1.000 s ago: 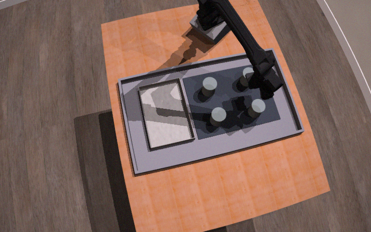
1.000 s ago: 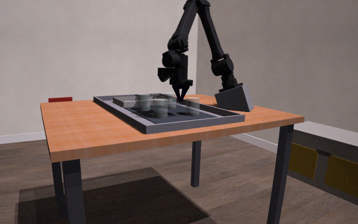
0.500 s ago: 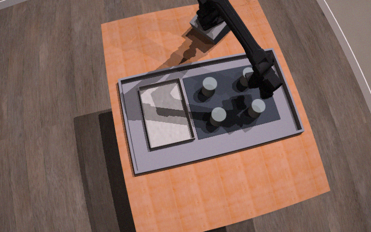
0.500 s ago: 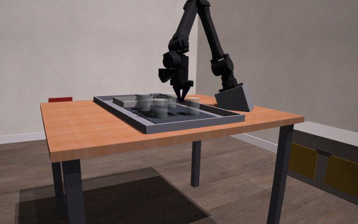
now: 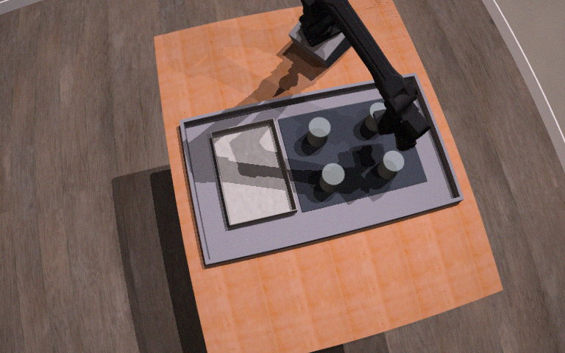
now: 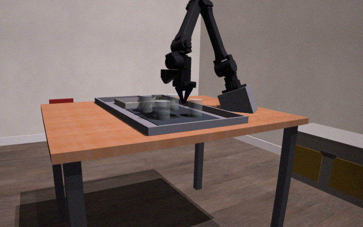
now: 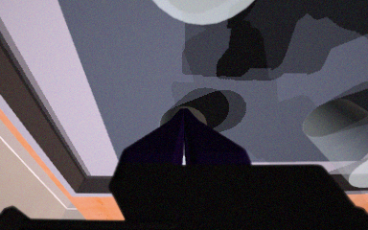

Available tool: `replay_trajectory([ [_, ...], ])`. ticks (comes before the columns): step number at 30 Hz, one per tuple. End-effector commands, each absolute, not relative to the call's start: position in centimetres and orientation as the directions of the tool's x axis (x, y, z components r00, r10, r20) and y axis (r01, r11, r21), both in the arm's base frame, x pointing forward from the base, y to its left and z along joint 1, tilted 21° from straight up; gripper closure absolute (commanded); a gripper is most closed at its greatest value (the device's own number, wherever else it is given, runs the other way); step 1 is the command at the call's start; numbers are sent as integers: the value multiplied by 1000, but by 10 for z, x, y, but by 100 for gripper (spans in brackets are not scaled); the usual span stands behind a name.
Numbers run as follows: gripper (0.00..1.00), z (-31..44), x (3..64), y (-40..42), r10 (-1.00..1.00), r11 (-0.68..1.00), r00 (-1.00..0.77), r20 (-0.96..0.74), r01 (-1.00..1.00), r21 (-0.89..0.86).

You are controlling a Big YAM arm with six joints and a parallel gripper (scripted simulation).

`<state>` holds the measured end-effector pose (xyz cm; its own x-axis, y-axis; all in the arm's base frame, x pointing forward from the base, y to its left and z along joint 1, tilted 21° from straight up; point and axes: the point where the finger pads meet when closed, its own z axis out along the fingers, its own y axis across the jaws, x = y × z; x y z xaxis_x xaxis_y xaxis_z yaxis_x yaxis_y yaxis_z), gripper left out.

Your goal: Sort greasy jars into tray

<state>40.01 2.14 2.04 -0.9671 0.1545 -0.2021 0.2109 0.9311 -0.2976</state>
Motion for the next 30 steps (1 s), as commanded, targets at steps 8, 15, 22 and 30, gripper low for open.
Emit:
replay_trajectory([
  [8, 100, 18, 399, 22, 148, 933, -968, -204, 205, -297],
  [15, 100, 18, 398, 22, 148, 933, -968, -204, 205, -297],
  [22, 100, 18, 397, 22, 148, 933, -968, -204, 205, -297],
  [30, 100, 18, 396, 22, 148, 933, -968, -204, 205, -297],
])
